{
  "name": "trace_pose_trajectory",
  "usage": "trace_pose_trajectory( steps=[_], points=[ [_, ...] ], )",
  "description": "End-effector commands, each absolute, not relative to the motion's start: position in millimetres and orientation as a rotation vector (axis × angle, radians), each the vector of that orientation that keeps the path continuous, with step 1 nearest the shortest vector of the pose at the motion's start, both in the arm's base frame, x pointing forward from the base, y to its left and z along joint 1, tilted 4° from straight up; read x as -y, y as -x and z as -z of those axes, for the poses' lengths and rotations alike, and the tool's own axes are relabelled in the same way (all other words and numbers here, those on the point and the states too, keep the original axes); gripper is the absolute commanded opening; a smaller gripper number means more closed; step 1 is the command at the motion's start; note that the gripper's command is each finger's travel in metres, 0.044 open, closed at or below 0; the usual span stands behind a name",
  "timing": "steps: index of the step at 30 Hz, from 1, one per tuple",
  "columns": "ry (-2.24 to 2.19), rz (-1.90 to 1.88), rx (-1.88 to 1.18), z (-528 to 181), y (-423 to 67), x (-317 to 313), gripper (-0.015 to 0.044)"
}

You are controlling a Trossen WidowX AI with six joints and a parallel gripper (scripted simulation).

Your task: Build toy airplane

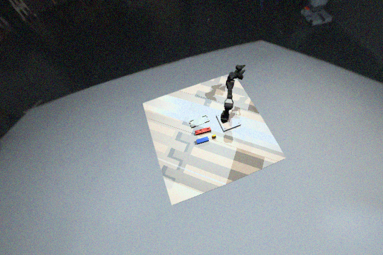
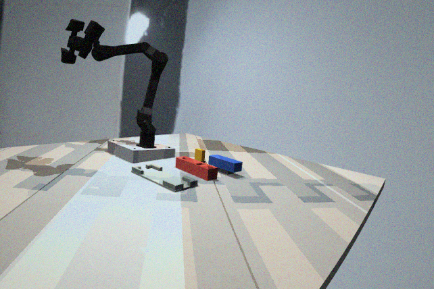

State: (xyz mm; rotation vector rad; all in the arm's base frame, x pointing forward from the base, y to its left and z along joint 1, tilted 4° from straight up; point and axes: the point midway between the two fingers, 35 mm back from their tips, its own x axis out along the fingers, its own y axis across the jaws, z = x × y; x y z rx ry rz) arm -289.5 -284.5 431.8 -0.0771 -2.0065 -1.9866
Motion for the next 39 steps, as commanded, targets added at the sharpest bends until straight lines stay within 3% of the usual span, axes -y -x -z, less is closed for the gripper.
trace_pose_trajectory(
  steps=[1,9,22,30,39],
  points=[
    [0.077,1.987,2.006,-431.8,289.5,284.5,0.0426],
    [-0.274,2.066,1.606,-399.4,220.5,361.6,0.0440],
    [-0.671,1.931,0.693,-324.1,23.0,437.0,0.0440],
    [-0.754,1.674,0.168,-272.1,-109.7,418.3,0.0440],
    [-0.719,1.301,-0.364,-216.5,-232.7,338.4,0.0440]
  ],
)
